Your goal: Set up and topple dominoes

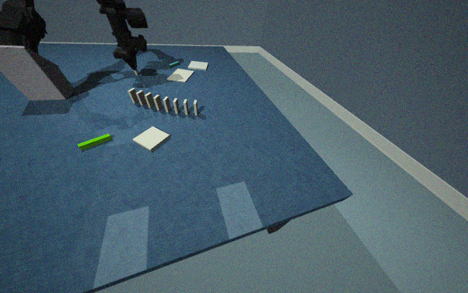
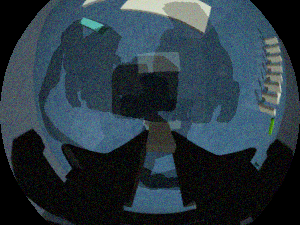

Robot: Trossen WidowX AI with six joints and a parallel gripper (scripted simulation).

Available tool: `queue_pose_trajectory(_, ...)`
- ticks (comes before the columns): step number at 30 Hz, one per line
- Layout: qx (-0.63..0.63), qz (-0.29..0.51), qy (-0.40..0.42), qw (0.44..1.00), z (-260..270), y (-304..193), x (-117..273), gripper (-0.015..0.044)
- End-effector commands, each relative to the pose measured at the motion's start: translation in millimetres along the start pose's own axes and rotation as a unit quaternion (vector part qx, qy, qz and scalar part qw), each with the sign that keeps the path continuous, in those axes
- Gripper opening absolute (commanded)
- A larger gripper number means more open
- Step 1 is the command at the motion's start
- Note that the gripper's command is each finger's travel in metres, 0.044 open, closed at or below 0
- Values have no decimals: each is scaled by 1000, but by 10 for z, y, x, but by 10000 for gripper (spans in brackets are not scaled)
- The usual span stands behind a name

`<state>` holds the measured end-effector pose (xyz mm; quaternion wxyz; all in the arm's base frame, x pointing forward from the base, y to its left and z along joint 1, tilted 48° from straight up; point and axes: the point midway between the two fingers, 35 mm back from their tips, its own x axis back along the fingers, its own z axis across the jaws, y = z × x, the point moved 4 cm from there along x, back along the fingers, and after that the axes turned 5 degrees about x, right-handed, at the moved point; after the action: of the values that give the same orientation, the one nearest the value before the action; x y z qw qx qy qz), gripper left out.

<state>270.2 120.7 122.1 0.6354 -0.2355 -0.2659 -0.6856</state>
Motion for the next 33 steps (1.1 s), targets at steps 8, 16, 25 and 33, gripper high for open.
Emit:
queue_pose_trajectory(8, -1, 2, -11, 1000, -44, 72, 971, 107)
queue_pose_trajectory(16, -1, 1, -3, 1000, -1, 4, 1346, 107)
queue_pose_trajectory(25, -113, -4, -20, 993, -1016, 226, 1399, 107)
queue_pose_trajectory(33, -253, -2, -9, 967, -2375, -41, 1382, 107)
